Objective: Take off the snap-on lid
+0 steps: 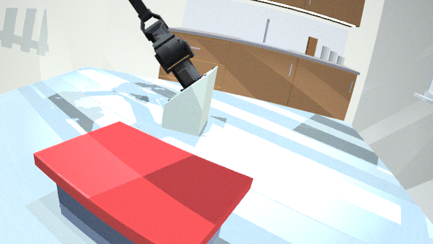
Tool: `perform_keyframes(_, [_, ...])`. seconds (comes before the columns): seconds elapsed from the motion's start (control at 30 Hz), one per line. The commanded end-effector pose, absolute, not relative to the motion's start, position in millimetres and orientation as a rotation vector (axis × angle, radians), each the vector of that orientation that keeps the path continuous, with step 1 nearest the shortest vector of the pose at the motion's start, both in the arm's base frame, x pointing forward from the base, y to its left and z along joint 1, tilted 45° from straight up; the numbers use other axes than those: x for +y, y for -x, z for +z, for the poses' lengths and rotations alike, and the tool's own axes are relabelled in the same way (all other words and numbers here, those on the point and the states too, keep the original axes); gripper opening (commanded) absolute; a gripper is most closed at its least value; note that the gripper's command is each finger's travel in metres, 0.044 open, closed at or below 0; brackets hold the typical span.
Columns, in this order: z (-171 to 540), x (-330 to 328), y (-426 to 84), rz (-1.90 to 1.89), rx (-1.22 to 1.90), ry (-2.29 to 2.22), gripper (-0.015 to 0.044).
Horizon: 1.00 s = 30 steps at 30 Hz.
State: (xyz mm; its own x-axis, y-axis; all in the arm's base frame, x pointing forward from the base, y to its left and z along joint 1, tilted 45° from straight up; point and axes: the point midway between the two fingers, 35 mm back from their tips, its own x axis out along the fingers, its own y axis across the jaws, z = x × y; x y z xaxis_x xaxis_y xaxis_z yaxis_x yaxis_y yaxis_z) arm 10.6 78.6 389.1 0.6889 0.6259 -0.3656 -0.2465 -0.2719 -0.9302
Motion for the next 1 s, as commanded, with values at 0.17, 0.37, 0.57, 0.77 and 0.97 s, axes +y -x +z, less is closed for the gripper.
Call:
perform_keyframes(0.17, [376.1,71.9,-85.5,0.855,0.088,1.280,0.0243])
perform_keyframes(0.37, [352.2,70.5,-146.3,0.748,0.408,0.971,0.0235])
perform_keyframes(0.57, [321.0,72.2,-196.7,0.572,0.659,0.698,0.0235])
perform_keyframes(0.77, [285.7,78.1,-230.7,0.402,0.833,0.481,0.0235])
perform_keyframes(0.97, [245.1,85.0,-256.7,0.201,0.965,0.282,0.0235])
